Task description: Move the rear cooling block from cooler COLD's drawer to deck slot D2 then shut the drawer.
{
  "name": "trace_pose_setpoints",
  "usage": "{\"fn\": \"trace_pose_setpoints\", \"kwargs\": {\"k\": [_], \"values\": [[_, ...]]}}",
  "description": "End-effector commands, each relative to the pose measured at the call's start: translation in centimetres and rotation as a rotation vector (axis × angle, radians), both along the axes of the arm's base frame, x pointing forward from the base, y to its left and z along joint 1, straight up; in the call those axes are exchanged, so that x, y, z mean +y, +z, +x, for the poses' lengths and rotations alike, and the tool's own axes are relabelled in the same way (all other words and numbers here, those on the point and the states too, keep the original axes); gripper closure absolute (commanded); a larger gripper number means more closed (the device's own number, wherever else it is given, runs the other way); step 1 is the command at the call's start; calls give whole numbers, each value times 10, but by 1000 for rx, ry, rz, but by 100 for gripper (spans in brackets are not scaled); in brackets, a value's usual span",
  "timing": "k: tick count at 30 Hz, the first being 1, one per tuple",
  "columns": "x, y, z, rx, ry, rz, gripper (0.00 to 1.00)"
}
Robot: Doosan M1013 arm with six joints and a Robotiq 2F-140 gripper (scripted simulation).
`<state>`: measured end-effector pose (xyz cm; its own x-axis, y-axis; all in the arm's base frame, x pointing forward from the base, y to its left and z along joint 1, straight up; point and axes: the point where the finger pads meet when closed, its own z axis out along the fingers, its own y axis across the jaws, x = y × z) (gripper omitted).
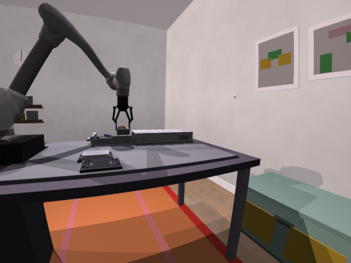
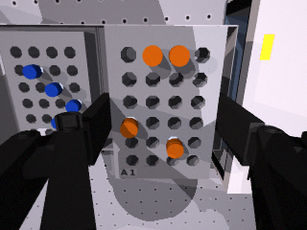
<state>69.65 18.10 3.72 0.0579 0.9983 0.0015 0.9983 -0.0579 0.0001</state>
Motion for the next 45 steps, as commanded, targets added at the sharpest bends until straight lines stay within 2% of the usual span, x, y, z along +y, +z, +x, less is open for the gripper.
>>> {"fn": "trace_pose_setpoints", "kwargs": {"k": [1, 45], "values": [[0, 5, 0, -1, 0, 1, 90], [0, 54, 0, -1, 0, 1, 90]]}}
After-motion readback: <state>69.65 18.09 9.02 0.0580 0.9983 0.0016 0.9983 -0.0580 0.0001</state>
